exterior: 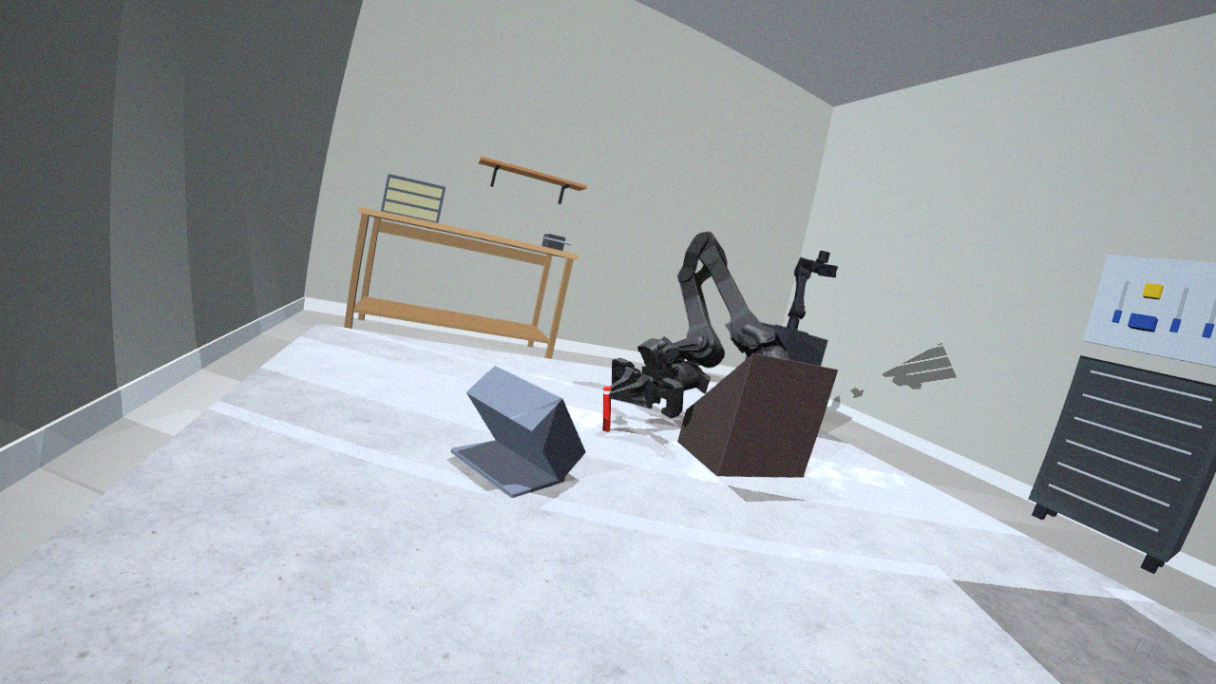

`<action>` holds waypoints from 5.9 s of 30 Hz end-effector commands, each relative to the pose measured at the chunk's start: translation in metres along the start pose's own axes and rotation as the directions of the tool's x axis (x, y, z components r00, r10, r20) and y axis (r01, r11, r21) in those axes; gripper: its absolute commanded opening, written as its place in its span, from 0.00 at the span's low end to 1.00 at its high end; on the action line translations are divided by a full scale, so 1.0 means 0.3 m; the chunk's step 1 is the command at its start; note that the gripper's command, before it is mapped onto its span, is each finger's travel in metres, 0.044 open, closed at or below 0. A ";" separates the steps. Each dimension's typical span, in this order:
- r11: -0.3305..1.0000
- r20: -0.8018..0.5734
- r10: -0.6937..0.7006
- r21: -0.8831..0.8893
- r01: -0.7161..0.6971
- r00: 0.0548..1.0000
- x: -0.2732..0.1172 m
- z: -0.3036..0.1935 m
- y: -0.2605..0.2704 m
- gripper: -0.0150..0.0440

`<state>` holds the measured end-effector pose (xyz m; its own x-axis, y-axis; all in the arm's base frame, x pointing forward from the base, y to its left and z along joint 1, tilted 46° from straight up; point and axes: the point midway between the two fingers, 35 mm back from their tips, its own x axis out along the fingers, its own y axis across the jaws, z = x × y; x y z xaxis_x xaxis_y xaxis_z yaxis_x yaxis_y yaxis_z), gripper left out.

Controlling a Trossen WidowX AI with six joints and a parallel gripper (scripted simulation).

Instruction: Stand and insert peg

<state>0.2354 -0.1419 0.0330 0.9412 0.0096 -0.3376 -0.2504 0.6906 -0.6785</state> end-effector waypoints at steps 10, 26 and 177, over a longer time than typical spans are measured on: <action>1.000 0.001 -0.001 0.002 0.001 1.000 -0.004 -0.007 0.000 0.34; 1.000 0.014 0.000 -0.003 0.000 1.000 -0.011 -0.016 0.001 0.34; 0.996 0.120 0.063 -0.072 -0.055 0.991 -0.040 0.115 -0.035 1.00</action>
<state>0.2300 -0.1346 0.0524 0.9473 0.1386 -0.2888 -0.3083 0.6398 -0.7040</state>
